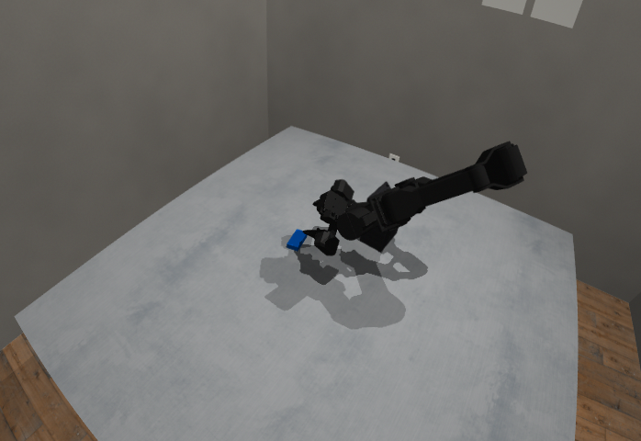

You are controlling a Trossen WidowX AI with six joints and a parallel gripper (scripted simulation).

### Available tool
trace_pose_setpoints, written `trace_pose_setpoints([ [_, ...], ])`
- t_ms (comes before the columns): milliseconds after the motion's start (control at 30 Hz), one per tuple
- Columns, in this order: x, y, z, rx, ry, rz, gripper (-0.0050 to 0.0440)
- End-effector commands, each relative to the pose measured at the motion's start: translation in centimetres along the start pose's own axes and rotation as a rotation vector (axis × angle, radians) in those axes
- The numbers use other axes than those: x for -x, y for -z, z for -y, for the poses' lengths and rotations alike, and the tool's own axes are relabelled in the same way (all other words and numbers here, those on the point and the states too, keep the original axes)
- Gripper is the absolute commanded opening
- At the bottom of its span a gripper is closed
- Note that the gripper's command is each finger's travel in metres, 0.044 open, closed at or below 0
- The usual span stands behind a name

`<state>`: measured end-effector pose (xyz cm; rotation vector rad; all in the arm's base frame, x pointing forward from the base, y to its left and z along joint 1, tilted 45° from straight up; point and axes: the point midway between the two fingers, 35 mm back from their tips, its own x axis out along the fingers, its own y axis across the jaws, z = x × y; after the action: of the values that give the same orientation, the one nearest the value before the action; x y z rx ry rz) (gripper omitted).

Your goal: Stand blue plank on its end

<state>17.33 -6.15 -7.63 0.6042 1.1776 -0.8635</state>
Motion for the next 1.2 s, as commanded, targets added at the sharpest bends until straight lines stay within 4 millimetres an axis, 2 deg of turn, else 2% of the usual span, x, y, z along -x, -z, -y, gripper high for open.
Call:
trace_pose_setpoints([
  [0, 0.1, -0.3, -0.2, -0.003, -0.007, 0.007, 0.0400],
  [533, 0.1, -0.3, -0.2, -0.003, -0.007, 0.007, 0.0400],
  [567, 0.1, -0.3, -0.2, -0.003, -0.007, 0.007, 0.0440],
  [733, 0.0, -0.4, -0.5, -0.020, -0.003, -0.006, 0.0440],
  [1167, -1.2, -0.9, -2.0, -0.199, 0.095, -0.138, 0.0440],
])
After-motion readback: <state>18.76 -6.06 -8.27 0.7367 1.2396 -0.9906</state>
